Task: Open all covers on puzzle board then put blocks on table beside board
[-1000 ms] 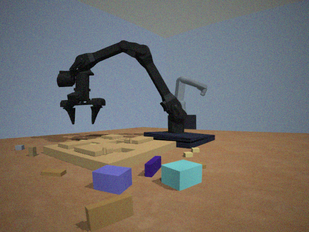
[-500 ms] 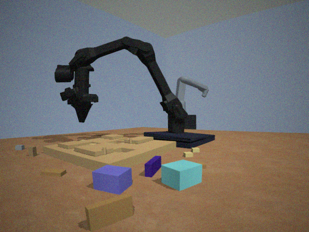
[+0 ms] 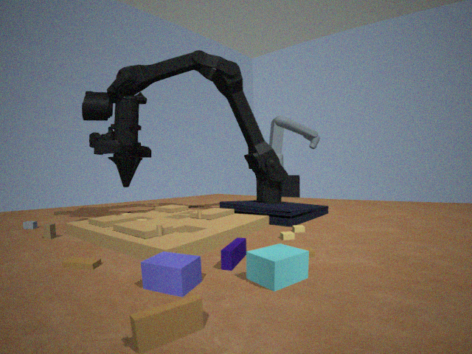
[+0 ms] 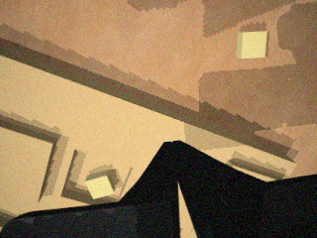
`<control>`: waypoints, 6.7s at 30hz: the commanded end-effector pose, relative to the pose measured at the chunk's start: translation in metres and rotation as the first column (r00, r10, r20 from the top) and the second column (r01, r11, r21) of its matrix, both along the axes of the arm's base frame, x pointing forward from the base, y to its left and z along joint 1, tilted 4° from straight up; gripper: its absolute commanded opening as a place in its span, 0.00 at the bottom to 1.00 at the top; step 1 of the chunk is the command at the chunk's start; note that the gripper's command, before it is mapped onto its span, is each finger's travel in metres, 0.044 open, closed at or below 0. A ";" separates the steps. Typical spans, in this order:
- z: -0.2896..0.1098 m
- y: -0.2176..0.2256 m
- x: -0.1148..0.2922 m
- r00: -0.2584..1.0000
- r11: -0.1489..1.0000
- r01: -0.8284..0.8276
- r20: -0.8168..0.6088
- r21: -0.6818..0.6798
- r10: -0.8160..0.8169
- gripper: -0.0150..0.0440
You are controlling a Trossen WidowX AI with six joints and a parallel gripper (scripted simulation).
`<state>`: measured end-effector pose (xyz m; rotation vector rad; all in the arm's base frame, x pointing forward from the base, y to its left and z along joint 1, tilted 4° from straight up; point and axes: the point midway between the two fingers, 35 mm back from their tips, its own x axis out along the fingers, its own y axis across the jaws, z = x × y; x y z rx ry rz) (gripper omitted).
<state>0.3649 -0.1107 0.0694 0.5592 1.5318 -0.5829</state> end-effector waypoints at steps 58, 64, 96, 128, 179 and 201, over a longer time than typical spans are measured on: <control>-0.059 0.089 -0.011 0.970 0.970 0.243 -0.010 0.010 -0.243 0.25; -0.063 0.090 -0.011 0.985 0.985 -0.170 -0.002 0.029 0.170 0.25; -0.066 0.084 -0.004 0.960 0.960 -0.279 0.001 0.033 0.279 0.25; -0.014 0.084 -0.002 -0.071 -0.074 -0.996 0.063 0.046 0.996 0.50; -0.037 0.085 -0.004 -0.170 -0.173 -0.984 0.067 0.042 0.983 0.50; -0.051 0.086 -0.005 -0.170 -0.173 -0.984 0.067 0.042 0.983 0.50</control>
